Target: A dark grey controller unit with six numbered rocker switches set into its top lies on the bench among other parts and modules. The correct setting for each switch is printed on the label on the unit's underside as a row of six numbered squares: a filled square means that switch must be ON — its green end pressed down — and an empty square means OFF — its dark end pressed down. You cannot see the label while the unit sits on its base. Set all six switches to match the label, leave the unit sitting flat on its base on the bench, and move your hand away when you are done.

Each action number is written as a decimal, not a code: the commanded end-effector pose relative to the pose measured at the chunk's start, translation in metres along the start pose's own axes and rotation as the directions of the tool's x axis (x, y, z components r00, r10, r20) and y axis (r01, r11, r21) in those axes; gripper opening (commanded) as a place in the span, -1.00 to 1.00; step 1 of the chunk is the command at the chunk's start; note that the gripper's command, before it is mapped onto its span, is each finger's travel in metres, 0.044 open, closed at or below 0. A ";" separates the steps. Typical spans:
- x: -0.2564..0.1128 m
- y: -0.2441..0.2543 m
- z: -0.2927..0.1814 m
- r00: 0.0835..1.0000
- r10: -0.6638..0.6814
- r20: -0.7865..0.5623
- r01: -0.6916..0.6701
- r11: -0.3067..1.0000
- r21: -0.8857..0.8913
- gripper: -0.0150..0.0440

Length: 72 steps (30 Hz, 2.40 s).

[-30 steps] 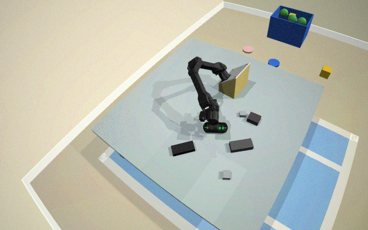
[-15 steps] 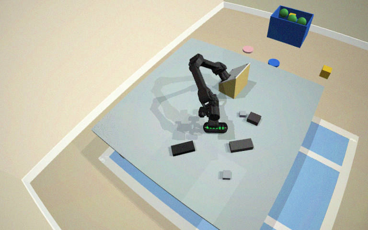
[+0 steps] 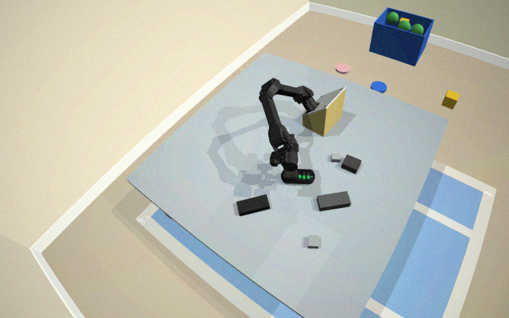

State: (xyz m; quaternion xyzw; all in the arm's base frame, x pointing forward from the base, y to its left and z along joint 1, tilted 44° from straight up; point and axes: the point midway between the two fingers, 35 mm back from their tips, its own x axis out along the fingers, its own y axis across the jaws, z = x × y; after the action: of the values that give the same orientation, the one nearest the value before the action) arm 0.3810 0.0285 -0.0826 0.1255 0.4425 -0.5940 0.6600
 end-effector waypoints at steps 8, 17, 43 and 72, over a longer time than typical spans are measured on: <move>0.019 0.001 0.001 1.000 -0.001 0.006 0.001 1.000 -0.003 -0.49; 0.033 0.001 0.001 1.000 -0.001 0.007 0.001 1.000 -0.003 -0.49; -0.004 0.002 0.001 1.000 -0.001 0.005 0.001 1.000 -0.003 -0.49; -0.008 -0.009 -0.030 1.000 -0.001 0.012 0.001 1.000 -0.009 -0.49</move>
State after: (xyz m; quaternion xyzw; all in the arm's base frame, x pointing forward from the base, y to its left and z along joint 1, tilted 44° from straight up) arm 0.3611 0.0521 -0.0908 0.1185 0.4414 -0.5930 0.6630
